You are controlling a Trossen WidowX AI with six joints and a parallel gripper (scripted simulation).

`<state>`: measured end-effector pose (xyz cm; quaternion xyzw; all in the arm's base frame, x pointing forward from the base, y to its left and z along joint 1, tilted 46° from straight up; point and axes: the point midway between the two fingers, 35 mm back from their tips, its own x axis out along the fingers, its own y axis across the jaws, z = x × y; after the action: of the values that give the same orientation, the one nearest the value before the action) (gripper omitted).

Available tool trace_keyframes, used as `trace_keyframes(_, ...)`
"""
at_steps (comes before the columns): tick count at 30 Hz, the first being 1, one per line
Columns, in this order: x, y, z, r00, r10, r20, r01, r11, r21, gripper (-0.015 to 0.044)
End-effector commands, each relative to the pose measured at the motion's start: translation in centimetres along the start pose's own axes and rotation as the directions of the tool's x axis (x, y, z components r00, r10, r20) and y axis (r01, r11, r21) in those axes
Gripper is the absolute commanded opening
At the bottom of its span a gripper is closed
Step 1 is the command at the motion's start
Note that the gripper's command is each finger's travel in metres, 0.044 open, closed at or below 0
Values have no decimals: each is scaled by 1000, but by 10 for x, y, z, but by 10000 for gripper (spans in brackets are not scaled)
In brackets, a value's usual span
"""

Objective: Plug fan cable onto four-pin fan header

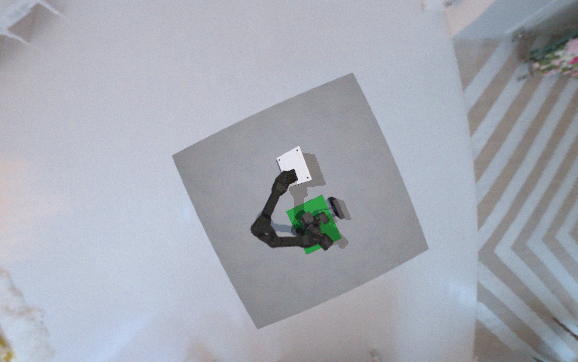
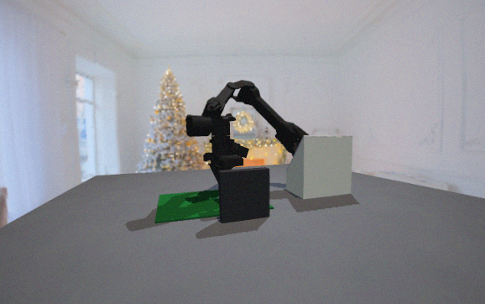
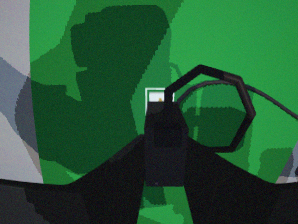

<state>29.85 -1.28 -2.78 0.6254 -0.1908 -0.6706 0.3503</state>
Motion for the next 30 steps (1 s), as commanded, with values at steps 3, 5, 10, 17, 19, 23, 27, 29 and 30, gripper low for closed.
trace_keyframes(3,-1,2,-1,1000,5,-4,-5,1000,15,0)
trace_keyframes(5,-1,2,-1,1000,5,-4,-5,1000,15,0)
trace_keyframes(10,0,2,-1,1000,5,-4,-5,1000,16,0)
trace_keyframes(17,1,2,-1,1000,5,-4,-5,1000,17,0)
trace_keyframes(19,2,2,-1,1000,5,-4,-5,1000,17,0)
trace_keyframes(23,3,2,-1,1000,5,-4,-5,1000,16,0)
trace_keyframes(27,4,1,0,1000,5,-4,-5,1000,13,0)
trace_keyframes(29,4,1,0,1000,5,-4,-5,1000,11,0)
trace_keyframes(30,4,1,0,1000,5,-4,-5,1000,10,0)
